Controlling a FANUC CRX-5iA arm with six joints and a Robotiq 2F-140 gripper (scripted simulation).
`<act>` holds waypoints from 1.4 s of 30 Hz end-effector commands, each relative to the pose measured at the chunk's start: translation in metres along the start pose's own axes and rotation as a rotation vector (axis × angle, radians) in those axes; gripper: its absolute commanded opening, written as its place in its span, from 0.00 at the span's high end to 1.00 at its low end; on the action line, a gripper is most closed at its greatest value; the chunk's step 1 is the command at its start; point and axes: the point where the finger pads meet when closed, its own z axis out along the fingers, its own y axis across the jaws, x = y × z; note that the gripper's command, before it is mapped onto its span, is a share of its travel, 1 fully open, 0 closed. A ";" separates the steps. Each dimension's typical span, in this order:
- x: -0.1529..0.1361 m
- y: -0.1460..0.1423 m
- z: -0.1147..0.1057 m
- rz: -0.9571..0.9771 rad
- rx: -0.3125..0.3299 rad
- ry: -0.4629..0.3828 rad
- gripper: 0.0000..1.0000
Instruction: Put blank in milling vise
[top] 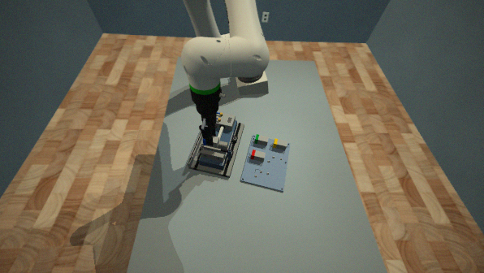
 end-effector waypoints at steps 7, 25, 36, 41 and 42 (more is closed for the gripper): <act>-0.001 0.000 -0.001 0.000 0.002 0.000 0.90; -0.003 0.000 -0.001 0.000 0.002 0.000 0.90; -0.004 0.000 0.009 0.000 0.002 0.000 0.90; -0.004 0.000 0.019 0.000 0.002 0.000 0.90; -0.004 0.000 0.021 0.000 0.002 0.000 0.90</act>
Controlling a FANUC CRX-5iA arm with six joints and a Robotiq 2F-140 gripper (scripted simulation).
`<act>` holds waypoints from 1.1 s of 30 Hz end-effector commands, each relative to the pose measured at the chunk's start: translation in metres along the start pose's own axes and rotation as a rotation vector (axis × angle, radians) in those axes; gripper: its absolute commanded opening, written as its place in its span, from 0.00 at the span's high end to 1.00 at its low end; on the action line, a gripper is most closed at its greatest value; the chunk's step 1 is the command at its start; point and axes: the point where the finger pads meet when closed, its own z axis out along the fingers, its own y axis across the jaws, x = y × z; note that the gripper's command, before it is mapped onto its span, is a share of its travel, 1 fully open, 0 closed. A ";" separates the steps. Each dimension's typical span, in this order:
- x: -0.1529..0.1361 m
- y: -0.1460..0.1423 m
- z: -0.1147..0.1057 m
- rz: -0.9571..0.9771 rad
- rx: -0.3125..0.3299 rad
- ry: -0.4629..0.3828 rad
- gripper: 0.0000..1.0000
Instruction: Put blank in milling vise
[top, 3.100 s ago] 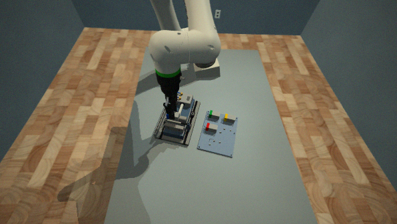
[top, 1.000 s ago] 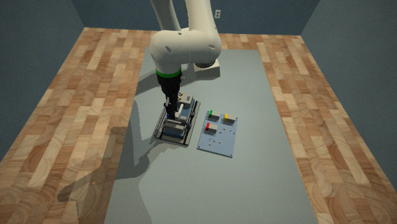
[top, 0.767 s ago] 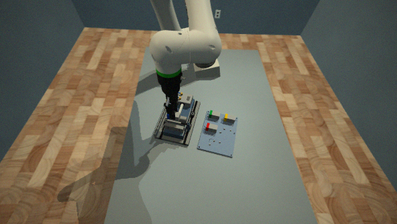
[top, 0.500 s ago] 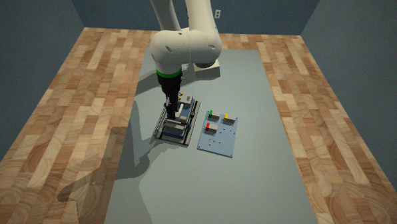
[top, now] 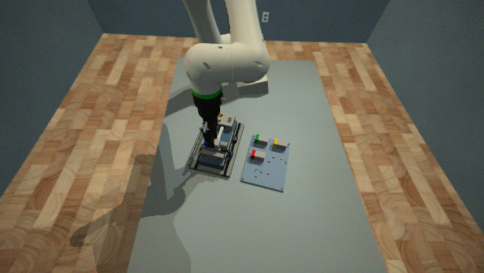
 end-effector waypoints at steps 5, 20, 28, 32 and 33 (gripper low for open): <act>-0.001 -0.001 0.012 0.000 0.002 0.000 0.90; 0.000 -0.001 0.011 0.000 0.002 0.000 0.90; 0.000 -0.001 0.010 0.000 0.002 0.000 0.90; 0.000 -0.001 0.009 0.000 0.002 0.000 0.90; 0.000 -0.001 0.009 0.000 0.002 0.000 0.90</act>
